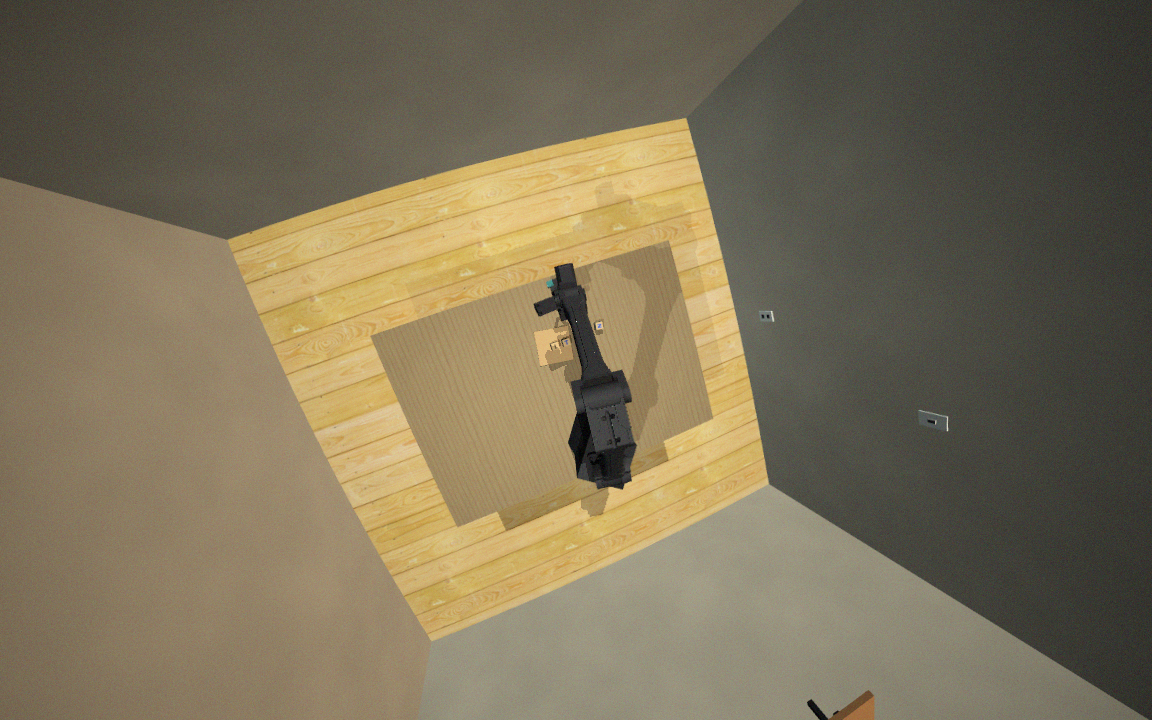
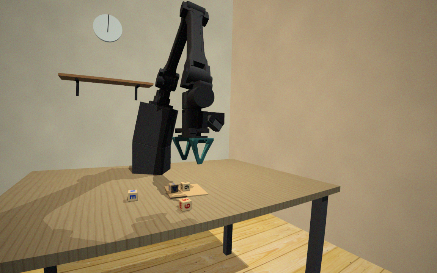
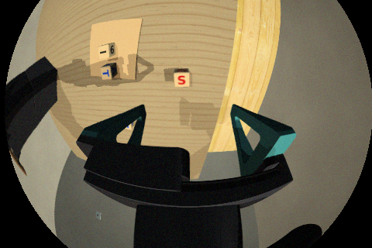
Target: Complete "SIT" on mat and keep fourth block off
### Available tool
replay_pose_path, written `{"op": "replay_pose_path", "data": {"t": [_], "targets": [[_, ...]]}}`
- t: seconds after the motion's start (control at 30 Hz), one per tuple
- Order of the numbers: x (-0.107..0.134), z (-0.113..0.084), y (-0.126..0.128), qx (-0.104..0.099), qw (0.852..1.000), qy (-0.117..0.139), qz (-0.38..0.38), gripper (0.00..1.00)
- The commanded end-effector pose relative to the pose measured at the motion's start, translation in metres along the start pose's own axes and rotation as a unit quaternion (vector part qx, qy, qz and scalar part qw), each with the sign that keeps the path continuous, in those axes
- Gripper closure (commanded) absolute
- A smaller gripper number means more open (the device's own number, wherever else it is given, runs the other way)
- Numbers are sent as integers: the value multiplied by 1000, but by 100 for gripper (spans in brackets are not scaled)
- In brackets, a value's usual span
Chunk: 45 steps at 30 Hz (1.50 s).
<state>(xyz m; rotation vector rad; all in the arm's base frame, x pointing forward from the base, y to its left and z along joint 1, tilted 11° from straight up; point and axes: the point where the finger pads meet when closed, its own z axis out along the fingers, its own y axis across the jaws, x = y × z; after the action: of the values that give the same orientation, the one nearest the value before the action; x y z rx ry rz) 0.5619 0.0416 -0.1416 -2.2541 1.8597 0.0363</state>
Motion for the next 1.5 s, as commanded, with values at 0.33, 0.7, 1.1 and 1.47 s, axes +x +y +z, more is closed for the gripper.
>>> {"op": "replay_pose_path", "data": {"t": [0.33, 0.7, 1.1, 1.47], "targets": [[8, 4, 14, -22, 1000, -1, -8, 0], [15, 3, 14, -21, 1000, 0, -1, 0], [15, 3, 14, -21, 1000, 0, -1, 0], [15, 3, 14, -21, 1000, 0, -1, 0]]}}
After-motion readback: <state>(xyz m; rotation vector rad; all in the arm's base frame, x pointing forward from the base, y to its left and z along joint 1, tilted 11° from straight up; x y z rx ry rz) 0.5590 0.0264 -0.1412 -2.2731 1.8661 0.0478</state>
